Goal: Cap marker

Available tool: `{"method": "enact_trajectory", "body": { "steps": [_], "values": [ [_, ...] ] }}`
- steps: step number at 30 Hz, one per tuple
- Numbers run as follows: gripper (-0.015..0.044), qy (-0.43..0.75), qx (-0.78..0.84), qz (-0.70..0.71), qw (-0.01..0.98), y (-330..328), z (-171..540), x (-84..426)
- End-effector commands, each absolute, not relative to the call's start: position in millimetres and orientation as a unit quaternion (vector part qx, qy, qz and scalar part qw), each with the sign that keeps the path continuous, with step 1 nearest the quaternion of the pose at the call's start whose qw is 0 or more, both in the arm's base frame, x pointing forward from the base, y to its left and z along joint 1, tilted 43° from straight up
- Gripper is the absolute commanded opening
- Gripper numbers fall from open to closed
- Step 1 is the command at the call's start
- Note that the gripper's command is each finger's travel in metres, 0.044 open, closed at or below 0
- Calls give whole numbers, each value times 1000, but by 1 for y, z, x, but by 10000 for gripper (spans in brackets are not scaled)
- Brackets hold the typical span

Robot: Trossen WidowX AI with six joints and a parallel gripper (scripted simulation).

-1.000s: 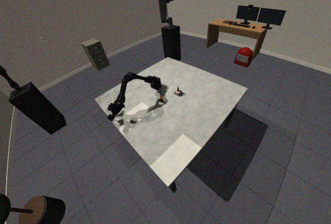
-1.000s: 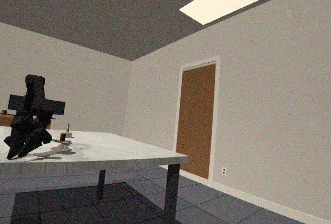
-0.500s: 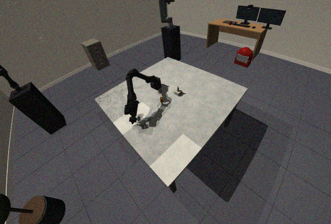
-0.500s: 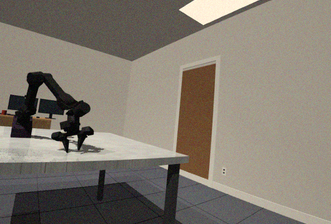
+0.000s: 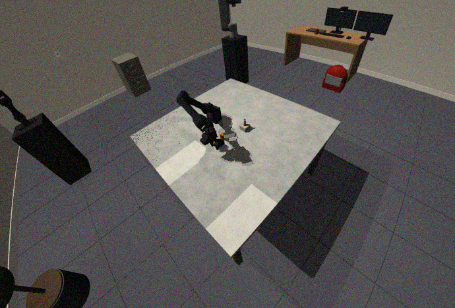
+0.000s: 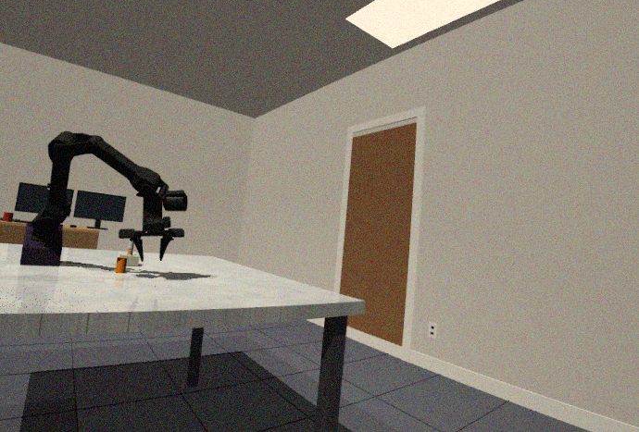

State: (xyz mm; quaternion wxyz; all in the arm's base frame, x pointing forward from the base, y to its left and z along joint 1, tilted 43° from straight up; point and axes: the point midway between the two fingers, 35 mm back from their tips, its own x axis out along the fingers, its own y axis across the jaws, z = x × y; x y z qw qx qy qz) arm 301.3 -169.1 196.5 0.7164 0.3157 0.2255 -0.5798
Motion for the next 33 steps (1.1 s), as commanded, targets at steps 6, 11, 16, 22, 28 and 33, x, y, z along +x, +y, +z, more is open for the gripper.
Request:
{"method": "enact_trajectory", "body": {
  "steps": [6,11,16,22,28,33],
  "values": [
    [253,394,161,-526,736,-66,152,255],
    [253,433,94,-506,740,-43,146,233],
    [253,433,95,-505,740,-55,133,236],
    [253,432,94,-506,740,-70,117,238],
    [253,432,94,-506,740,-78,108,239],
    [253,432,94,-506,740,-83,101,241]
  ]
}}
